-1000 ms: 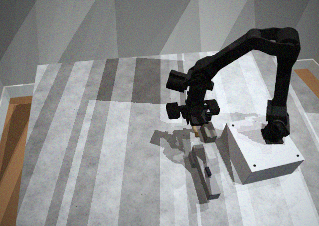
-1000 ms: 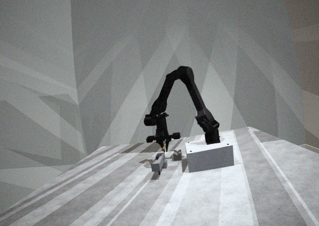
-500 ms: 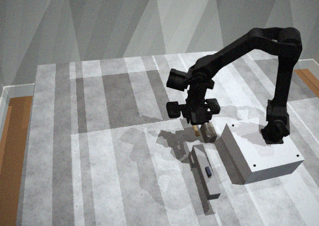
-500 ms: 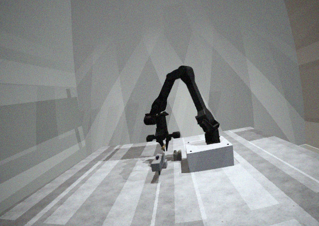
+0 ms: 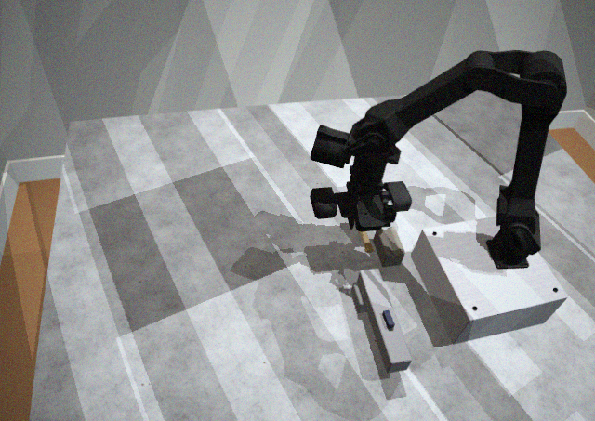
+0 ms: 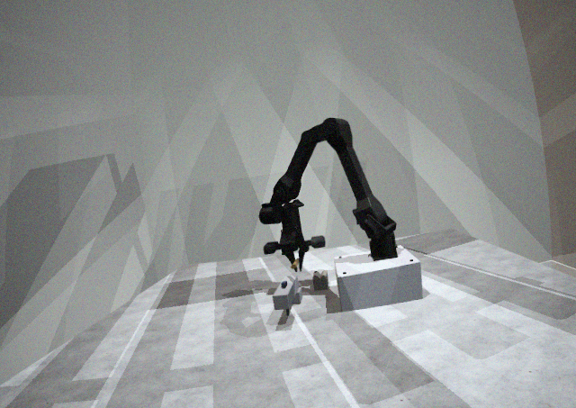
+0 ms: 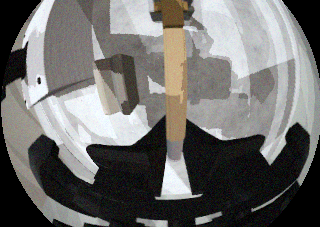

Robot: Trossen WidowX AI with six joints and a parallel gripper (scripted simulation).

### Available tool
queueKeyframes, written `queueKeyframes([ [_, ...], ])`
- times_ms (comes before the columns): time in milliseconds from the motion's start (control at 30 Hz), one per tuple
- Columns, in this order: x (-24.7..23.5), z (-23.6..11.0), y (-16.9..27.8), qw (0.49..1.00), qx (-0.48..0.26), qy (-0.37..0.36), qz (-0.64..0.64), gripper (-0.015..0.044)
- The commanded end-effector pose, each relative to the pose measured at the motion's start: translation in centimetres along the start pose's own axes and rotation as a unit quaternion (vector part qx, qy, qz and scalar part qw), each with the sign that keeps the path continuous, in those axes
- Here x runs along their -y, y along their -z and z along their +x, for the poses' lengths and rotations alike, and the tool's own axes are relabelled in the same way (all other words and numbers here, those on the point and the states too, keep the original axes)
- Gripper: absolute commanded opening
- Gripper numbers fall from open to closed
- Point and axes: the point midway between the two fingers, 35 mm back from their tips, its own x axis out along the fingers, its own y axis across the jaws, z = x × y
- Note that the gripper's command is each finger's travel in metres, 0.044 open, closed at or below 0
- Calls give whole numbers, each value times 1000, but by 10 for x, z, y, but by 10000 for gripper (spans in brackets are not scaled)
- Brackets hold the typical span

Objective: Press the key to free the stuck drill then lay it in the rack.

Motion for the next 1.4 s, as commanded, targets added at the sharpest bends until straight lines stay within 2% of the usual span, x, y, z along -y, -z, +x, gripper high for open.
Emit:
queueKeyframes([
  [0, 1, -3, 0, 1000, 1, 3, -1, 0],
  [633, 2, -9, -1, 1000, 1, 3, -1, 0],
  [1367, -42, -6, 7, 1000, 0, 1, -1, 0],
])
